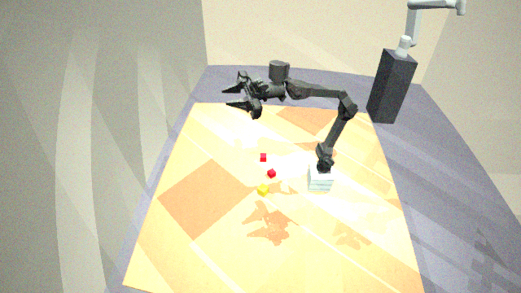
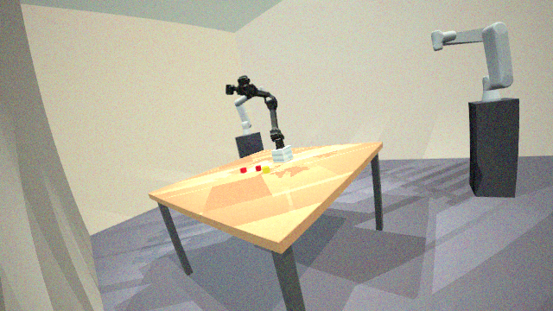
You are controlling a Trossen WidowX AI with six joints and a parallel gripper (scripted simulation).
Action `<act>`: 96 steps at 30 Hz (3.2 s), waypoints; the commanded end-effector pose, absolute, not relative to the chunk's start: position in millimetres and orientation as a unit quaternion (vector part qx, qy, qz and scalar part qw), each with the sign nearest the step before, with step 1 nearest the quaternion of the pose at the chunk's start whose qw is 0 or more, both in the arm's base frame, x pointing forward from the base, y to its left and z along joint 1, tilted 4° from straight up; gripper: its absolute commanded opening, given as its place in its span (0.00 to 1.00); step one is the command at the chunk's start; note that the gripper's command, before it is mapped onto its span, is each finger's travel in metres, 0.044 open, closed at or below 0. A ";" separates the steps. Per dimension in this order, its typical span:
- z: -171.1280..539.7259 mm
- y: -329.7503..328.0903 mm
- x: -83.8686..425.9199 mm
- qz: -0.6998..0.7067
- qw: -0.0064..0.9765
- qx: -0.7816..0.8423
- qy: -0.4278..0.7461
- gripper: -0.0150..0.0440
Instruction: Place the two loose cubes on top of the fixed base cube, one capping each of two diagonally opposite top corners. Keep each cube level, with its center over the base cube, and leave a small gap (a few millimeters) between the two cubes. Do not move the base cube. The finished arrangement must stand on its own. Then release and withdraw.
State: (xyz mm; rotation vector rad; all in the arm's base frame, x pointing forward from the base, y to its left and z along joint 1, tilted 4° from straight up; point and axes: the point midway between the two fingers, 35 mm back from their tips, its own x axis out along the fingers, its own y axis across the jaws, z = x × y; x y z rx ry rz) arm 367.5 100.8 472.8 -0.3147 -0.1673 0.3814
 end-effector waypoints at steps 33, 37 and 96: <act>80.2 -32.7 251.8 0.177 0.694 -0.233 0.658 0.70; 73.3 -33.2 253.1 0.177 0.694 -0.233 0.658 0.70; -5.0 -38.4 262.2 0.177 0.694 -0.233 0.658 0.43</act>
